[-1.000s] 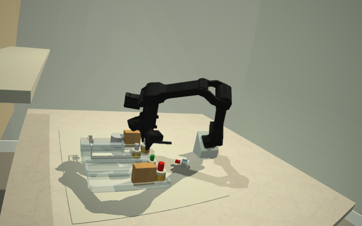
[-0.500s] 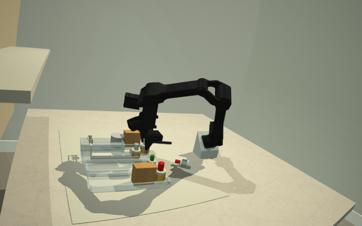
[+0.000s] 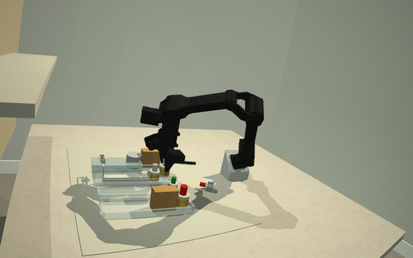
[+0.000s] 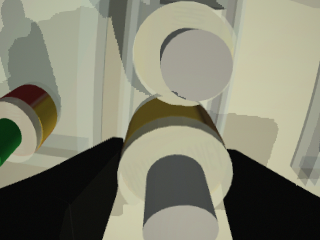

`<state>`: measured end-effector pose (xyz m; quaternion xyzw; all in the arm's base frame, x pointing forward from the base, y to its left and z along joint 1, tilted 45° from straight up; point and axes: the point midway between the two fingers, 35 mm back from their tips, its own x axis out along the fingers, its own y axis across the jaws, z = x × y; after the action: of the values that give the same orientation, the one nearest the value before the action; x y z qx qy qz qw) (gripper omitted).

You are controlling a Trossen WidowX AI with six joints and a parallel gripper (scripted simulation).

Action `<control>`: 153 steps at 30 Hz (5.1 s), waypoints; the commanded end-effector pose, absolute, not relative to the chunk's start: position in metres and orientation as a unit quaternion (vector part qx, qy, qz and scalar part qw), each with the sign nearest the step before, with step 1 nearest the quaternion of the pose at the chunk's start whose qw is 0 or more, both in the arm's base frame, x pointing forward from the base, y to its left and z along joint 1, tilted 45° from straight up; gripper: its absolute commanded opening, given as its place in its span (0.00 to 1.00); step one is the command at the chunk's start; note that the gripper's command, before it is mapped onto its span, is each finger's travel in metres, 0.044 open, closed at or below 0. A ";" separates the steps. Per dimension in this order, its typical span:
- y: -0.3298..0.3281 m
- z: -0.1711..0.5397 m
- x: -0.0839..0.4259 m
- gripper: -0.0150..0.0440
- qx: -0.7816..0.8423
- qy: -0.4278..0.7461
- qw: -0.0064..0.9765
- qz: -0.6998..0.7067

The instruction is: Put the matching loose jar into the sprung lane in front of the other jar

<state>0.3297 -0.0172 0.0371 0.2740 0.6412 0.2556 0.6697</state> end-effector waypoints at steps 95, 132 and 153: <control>-0.001 0.022 0.327 0.25 0.277 0.633 0.675 0.260; -0.002 0.021 0.322 0.48 0.277 0.633 0.675 0.260; -0.016 0.034 0.319 0.73 0.277 0.633 0.675 0.259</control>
<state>0.3200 -0.0141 0.0332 0.2806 0.6323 0.2601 0.6736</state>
